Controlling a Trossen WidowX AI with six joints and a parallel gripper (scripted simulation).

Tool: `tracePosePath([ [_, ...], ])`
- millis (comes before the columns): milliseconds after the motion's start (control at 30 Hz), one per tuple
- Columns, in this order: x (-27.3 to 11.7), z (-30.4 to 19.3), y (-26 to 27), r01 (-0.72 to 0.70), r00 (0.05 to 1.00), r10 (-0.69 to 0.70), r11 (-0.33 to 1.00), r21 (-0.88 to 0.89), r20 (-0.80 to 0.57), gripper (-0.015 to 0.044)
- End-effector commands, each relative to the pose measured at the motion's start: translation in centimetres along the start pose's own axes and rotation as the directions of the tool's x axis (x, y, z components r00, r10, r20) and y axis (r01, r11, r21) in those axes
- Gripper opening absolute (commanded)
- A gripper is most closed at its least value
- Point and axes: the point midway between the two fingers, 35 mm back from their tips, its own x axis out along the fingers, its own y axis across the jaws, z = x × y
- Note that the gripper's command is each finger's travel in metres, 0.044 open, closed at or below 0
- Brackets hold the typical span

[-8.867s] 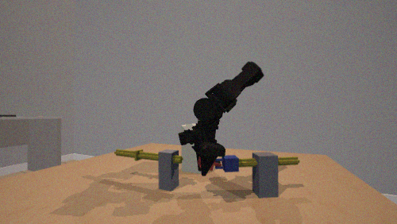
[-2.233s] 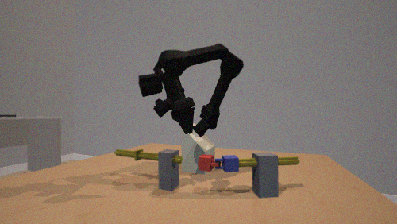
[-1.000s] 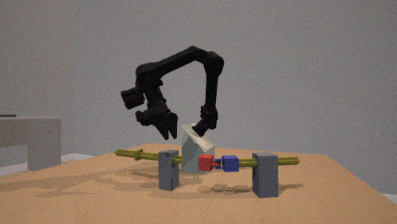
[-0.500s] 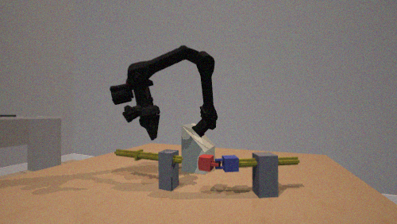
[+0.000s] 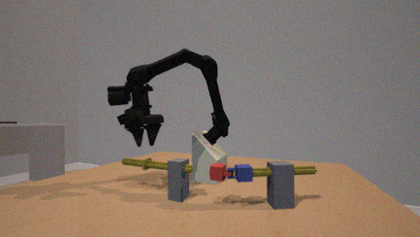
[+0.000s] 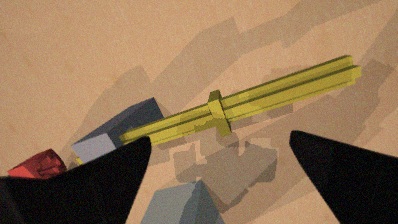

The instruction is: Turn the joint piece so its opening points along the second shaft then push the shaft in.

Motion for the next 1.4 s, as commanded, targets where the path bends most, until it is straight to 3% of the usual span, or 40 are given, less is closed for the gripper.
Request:
tracePosePath([
  [0,-0.4,0.5,-1.8,0.047,0.999,-0.046,0.992,-0.116,0.016,0.0440],
  [267,-1.0,1.4,-5.1,0.132,0.991,-0.125,0.936,-0.325,0.044,0.0440],
  [500,-0.9,1.4,-5.2,0.134,0.991,-0.126,0.942,-0.308,0.044,0.0440],
  [933,1.0,1.6,-5.5,0.119,0.991,-0.125,0.985,0.124,0.046,0.0440],
  [1367,3.0,1.7,-5.8,0.079,0.991,-0.124,0.840,0.537,0.047,0.0440],
])
